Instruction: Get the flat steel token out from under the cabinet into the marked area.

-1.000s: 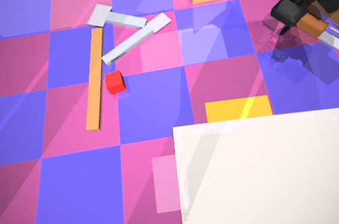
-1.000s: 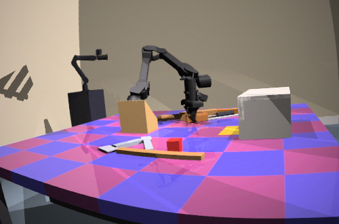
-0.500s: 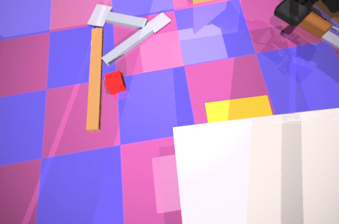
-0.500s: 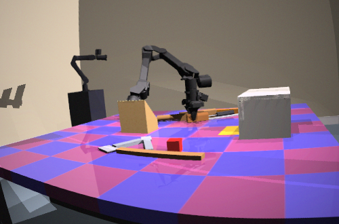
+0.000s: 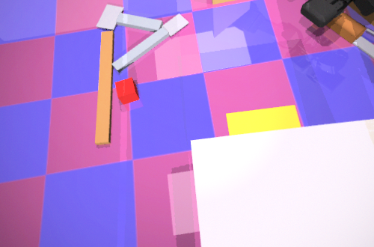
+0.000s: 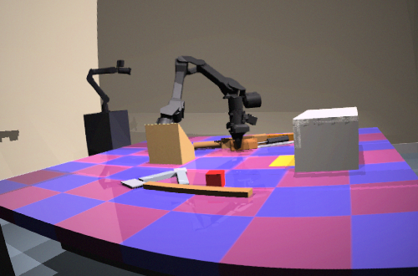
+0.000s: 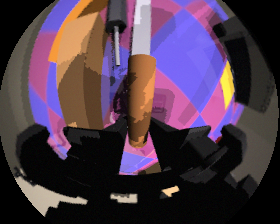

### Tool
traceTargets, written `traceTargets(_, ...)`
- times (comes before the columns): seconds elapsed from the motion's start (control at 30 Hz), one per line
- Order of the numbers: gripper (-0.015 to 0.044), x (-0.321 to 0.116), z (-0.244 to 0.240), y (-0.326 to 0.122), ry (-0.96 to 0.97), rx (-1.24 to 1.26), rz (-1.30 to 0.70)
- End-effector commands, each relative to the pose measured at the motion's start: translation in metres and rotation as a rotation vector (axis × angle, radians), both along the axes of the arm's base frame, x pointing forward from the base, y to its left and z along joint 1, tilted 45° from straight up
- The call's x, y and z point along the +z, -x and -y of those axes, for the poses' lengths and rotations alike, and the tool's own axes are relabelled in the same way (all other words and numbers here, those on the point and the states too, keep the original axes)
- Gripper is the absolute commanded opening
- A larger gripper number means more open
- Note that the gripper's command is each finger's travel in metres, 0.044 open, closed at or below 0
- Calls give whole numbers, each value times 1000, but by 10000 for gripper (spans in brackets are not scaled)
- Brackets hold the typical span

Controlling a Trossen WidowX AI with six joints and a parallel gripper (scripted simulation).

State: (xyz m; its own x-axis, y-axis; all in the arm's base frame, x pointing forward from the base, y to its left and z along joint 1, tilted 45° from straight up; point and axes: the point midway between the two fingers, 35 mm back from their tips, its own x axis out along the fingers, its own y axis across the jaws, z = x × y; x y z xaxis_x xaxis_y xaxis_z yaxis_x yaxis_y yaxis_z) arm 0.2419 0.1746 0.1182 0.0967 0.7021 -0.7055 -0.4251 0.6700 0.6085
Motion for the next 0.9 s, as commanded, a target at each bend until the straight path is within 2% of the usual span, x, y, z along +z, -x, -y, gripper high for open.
traceTargets(0.0,0,2,0,-1,-5,-28,-20)
traceTargets(0.87,0,2,0,-2,-25,-170,-162)
